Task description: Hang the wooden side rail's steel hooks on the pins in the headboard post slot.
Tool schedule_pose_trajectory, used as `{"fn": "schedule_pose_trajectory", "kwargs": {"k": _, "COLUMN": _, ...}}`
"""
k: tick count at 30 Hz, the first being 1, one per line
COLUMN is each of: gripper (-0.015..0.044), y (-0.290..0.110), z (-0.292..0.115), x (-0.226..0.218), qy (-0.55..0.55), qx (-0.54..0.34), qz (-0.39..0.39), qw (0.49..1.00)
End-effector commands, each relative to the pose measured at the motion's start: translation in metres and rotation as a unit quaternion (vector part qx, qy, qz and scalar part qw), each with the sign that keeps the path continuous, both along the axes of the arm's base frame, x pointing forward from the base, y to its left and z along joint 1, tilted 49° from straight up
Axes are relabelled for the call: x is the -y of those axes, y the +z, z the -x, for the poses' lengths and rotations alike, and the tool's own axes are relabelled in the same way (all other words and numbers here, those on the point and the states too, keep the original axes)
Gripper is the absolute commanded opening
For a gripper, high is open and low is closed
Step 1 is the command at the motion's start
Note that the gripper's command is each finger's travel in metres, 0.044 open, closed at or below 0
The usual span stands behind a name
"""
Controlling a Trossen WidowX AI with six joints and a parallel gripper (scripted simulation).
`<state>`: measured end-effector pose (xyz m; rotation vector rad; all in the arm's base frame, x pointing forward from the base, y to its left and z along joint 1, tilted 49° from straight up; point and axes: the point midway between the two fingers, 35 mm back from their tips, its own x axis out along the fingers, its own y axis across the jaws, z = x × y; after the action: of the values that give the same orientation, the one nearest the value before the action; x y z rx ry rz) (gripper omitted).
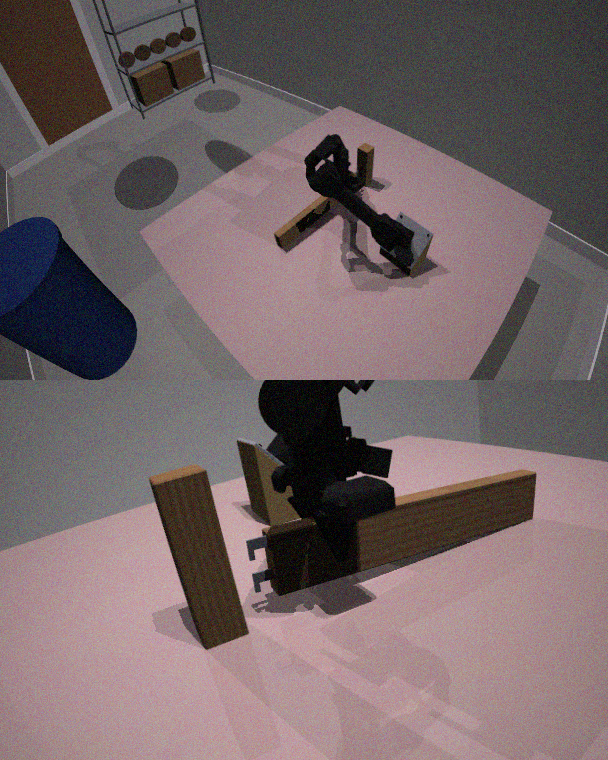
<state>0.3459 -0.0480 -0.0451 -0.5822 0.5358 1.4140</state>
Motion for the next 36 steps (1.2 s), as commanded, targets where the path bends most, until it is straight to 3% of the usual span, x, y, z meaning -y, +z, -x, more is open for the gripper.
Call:
{"fn": "schedule_pose_trajectory", "kwargs": {"k": 1, "gripper": 0.0000, "y": -0.0004, "z": -0.0011, "x": 0.0036, "qy": -0.003, "qx": 0.003, "qz": 0.002, "qw": 1.000}}
{"fn": "schedule_pose_trajectory", "kwargs": {"k": 36, "gripper": 0.0000, "y": -0.0029, "z": -0.0012, "x": 0.0061, "qy": -0.003, "qx": 0.003, "qz": 0.002, "qw": 1.000}}
